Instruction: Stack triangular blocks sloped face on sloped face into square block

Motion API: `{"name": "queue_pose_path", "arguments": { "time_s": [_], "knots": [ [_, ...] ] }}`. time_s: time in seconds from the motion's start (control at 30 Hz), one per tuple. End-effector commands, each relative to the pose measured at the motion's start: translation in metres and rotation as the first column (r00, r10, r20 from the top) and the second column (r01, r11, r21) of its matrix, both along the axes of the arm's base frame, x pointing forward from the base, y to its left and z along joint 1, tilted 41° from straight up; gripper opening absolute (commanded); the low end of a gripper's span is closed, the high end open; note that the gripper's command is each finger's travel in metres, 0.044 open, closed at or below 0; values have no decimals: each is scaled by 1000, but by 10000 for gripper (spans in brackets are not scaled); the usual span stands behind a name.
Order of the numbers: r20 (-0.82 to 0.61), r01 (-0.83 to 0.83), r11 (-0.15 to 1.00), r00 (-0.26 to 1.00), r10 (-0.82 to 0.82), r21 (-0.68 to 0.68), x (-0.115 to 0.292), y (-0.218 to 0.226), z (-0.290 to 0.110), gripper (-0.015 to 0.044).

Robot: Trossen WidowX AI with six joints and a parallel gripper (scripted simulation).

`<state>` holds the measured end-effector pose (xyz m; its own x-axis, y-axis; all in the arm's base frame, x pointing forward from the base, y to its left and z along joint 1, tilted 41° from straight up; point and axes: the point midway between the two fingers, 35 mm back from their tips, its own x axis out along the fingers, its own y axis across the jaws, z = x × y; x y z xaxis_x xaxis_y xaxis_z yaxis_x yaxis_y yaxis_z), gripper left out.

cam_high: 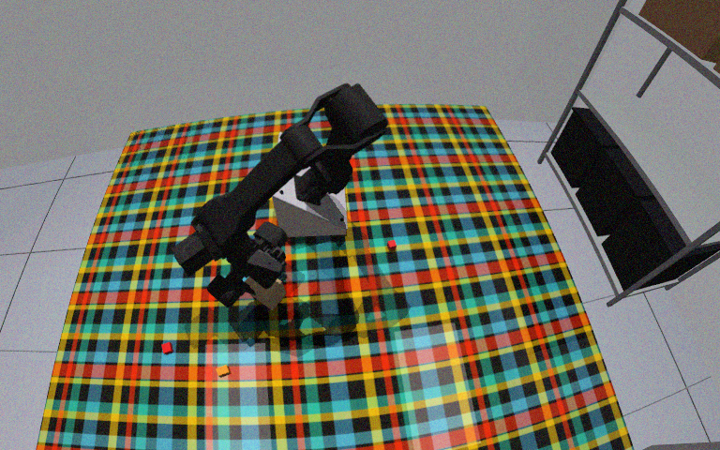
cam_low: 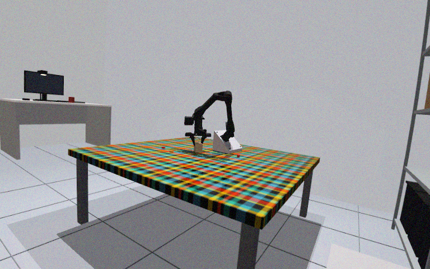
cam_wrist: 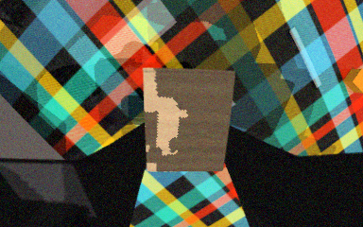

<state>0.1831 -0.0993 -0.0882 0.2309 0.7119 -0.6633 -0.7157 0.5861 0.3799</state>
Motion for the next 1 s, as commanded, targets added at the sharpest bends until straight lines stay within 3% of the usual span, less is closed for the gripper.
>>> {"name": "queue_pose_path", "arguments": {
  "time_s": [0.0,0.4,0.63,0.87,0.97],
  "knots": [
    [0,0,1000,1000,0,0,0,0,0,131],
    [0,0,1000,1000,0,0,0,0,0,440],
    [0,0,1000,1000,0,-1,0,-2,2,440],
    [-4,1,1000,1000,-1,-6,-22,-73,65,440],
    [-4,0,1000,1000,0,-4,-26,-80,73,440]
  ]
}}
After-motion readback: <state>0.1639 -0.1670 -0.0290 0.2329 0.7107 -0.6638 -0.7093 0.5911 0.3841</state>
